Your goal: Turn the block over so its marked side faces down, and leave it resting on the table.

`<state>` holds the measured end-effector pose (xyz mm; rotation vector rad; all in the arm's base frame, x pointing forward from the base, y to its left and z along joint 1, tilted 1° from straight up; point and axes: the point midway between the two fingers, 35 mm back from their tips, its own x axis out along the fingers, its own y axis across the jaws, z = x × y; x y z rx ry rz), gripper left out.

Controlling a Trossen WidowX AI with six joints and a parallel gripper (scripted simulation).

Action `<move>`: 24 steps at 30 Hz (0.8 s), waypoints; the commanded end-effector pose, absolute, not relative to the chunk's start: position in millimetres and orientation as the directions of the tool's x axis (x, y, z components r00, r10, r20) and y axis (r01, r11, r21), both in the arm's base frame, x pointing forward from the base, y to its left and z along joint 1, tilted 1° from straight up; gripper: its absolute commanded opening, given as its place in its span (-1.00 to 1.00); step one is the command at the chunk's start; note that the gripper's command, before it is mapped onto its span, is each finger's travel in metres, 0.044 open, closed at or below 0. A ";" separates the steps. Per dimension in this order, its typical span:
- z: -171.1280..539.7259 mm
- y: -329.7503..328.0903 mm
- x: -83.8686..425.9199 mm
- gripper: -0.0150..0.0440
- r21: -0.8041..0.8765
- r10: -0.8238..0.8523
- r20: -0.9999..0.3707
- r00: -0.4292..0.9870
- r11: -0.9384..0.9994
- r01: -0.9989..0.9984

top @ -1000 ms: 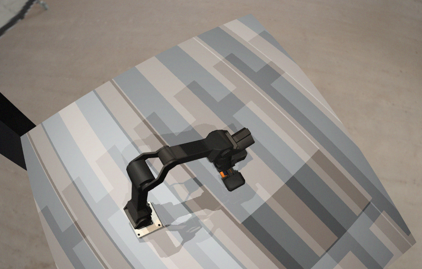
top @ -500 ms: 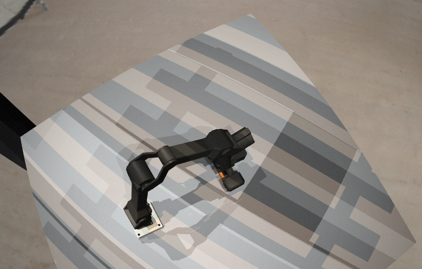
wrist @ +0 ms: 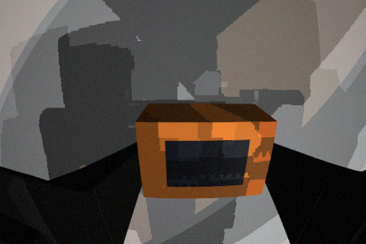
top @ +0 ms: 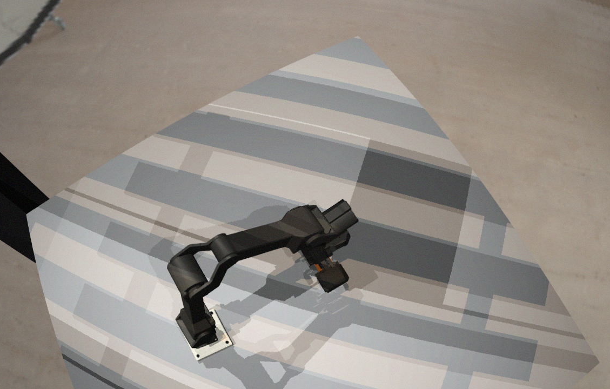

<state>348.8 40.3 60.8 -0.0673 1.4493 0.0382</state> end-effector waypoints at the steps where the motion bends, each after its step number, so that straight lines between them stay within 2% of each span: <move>1: 61.9 40.2 350.3 -0.49 -0.025 -0.013 -0.983 0.184 0.998 -0.063; 24: 59.1 39.7 344.5 -0.49 -0.024 0.011 -0.854 0.520 0.998 -0.061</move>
